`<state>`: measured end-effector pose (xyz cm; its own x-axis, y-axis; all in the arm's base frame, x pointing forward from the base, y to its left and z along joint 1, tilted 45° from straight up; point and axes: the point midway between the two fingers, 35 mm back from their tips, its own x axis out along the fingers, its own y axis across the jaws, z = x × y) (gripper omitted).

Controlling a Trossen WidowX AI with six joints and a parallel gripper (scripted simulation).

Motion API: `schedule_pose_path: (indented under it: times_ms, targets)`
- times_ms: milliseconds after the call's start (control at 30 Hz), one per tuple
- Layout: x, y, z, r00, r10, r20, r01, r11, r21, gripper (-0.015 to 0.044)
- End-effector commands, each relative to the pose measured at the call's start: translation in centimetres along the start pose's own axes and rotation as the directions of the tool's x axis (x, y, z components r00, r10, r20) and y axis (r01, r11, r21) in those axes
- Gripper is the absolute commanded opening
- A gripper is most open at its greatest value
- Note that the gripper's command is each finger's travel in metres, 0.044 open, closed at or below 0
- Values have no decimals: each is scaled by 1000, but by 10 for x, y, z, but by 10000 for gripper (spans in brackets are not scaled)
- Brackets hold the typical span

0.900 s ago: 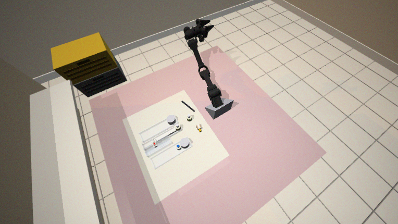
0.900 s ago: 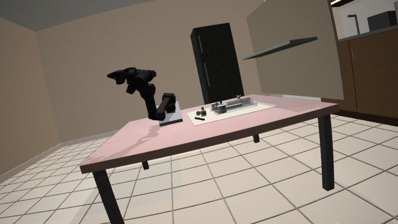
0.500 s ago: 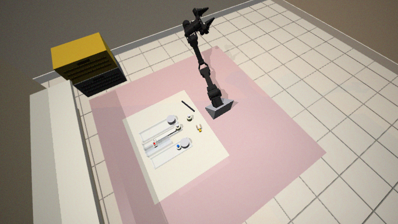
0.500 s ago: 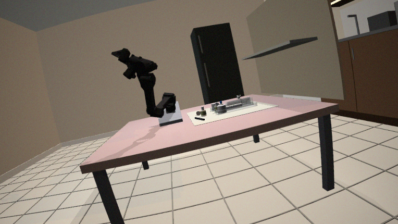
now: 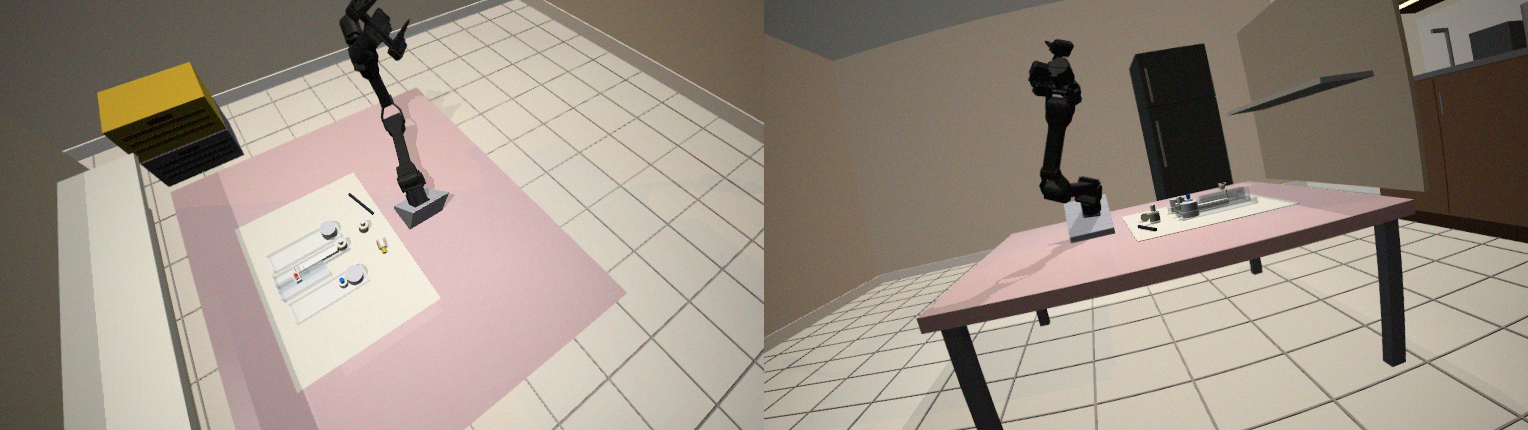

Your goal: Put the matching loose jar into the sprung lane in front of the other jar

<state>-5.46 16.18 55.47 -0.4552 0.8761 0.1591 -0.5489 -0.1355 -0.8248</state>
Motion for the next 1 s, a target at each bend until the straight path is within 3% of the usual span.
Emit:
schedule_pose_path:
  times_ms: [0, 300, 533, 767, 967]
  targets:
    - [17, -3, -68, 982, -11, -189, 53, 974, 220, 440]
    - [10, 11, -205, 805, 27, -593, 317, 825, 468, 440]
    - [-26, 45, -305, 541, 161, -825, 606, 606, 515, 440]
    - [-91, 100, -383, 176, 357, -917, 866, 387, 317, 440]
    - [-162, 158, -420, -169, 531, -831, 958, 286, -13, 440]
